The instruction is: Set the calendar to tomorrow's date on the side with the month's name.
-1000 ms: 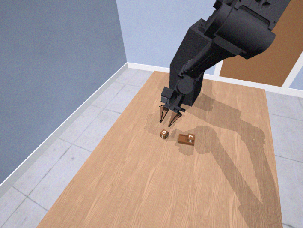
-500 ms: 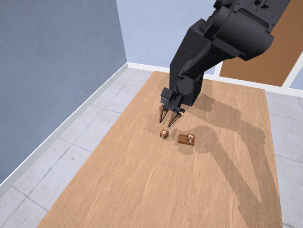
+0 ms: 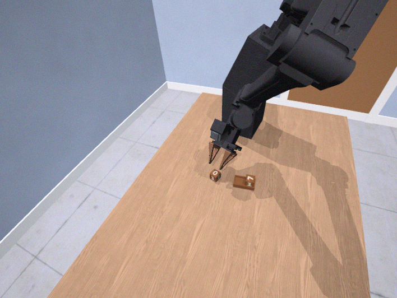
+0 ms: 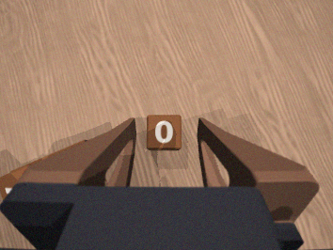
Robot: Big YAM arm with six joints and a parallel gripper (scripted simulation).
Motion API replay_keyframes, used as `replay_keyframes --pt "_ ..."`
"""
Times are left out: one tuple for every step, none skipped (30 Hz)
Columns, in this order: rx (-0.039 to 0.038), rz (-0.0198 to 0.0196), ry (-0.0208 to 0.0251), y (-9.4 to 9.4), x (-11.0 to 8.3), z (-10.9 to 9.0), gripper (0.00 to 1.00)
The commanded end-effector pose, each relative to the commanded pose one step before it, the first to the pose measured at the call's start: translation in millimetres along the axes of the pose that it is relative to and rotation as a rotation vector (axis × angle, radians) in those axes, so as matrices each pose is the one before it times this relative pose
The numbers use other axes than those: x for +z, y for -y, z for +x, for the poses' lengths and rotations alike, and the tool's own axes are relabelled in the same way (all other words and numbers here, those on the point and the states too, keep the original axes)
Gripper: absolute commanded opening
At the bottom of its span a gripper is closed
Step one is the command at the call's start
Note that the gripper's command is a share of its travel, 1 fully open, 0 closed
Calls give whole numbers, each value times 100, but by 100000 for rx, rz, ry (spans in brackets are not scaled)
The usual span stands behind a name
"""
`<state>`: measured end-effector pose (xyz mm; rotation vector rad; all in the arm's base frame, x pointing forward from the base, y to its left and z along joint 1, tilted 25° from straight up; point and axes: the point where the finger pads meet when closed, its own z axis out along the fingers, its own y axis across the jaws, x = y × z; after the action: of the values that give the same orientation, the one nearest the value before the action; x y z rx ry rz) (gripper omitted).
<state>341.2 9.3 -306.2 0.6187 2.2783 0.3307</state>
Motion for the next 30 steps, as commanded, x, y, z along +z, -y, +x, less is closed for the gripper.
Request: replay_keyframes --pt "391 -1810 1556 -612 263 319 45" --pt "4 -1 -3 3 134 142 45" --pt "4 -1 -4 3 136 143 45" --pt "4 -1 -3 3 137 145 45" --pt "4 -1 -3 3 138 146 45" --pt "4 -1 -4 3 138 145 45" --pt "0 0 0 0 0 0 45" --pt "0 0 0 0 0 0 45" --pt "-38 -1331 1971 -712 392 -926 45" --pt "38 1037 -1548 561 -86 981 45" --pt "12 290 -433 160 75 377 45" --pt "4 -1 -3 3 134 141 45" --pt "4 -1 -3 3 131 139 45" --pt "4 -1 -3 3 129 136 45" --pt "3 -1 -3 3 126 132 45" --pt "3 -1 -3 3 122 129 45" --pt "3 89 -131 25 118 156 45" --pt "2 171 -245 45 114 179 45" --pt "0 164 -234 43 109 172 45" --pt "0 80 -114 -7 124 95 45" --pt "6 -256 359 -194 188 -171 45" --pt "2 -2 2 -50 128 26 45" --pt "-6 311 -435 126 55 264 45" --pt "0 0 0 0 0 0 45" --pt "0 0 0 0 0 0 45" --pt "-14 532 -858 240 -61 434 45" --pt "-7 300 -295 134 107 241 45" --pt "-5 134 -183 34 70 116 45" --pt "-5 112 -175 29 64 107 45" --pt "-5 100 -177 27 58 100 45"
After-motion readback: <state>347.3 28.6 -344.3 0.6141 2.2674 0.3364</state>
